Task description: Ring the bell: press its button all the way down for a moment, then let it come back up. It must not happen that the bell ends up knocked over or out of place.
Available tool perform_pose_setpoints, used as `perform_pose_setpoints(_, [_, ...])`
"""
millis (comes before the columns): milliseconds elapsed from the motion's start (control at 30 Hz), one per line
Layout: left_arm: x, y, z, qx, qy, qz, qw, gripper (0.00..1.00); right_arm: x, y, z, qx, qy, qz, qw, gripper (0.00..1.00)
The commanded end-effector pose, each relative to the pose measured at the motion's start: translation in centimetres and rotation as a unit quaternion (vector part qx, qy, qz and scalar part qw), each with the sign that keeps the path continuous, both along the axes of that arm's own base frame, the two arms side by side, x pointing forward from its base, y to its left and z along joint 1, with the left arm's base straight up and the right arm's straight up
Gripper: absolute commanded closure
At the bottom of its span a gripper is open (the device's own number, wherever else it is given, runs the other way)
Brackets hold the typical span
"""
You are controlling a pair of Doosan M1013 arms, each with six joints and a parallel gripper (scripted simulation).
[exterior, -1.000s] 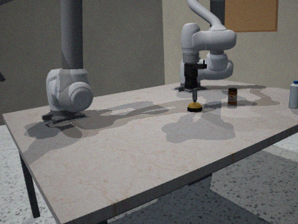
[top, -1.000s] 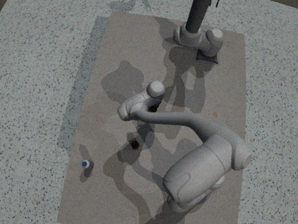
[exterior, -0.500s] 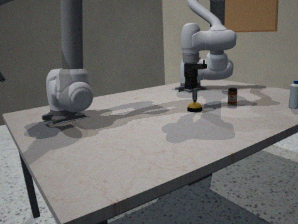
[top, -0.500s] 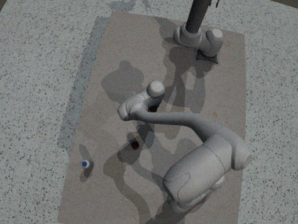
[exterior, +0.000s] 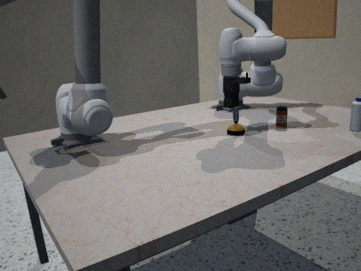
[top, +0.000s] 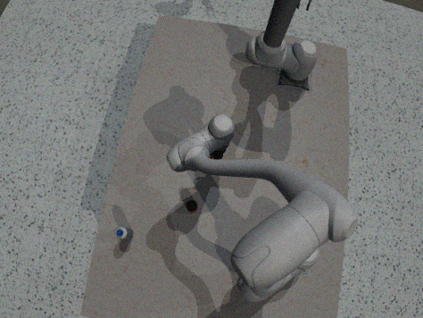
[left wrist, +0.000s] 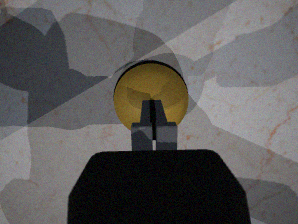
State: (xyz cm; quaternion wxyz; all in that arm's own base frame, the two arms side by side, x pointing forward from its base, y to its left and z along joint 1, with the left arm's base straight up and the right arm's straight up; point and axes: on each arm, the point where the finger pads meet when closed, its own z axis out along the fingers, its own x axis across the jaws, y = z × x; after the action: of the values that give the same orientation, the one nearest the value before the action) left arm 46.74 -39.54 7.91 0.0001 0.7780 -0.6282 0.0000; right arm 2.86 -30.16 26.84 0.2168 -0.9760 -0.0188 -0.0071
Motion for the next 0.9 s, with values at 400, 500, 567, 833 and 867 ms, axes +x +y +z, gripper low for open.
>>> perform_pose_setpoints(400, [0.0, 0.0, 0.7, 0.000, -0.001, 0.000, 1.000, 0.83, 0.0, 0.0, 0.1, -0.001, 0.000, 0.000, 1.000, 0.00])
perform_pose_setpoints(500, [0.0, 0.0, 1.2, 0.000, -0.001, 0.000, 1.000, 0.83, 0.0, 0.0, 0.1, -0.001, 0.000, 0.000, 1.000, 0.00])
perform_pose_setpoints(567, [0.0, 0.0, 1.7, 0.000, -0.001, 0.000, 1.000, 0.83, 0.0, 0.0, 0.1, -0.001, 0.000, 0.000, 1.000, 0.00])
perform_pose_setpoints(833, [0.0, 0.0, 3.3, 0.000, -0.001, 0.000, 1.000, 0.83, 0.0, 0.0, 0.1, -0.001, 0.000, 0.000, 1.000, 0.00])
perform_pose_setpoints(867, [0.0, 0.0, 3.6, 0.000, -0.001, 0.000, 1.000, 0.83, 0.0, 0.0, 0.1, -0.001, 0.000, 0.000, 1.000, 0.00])
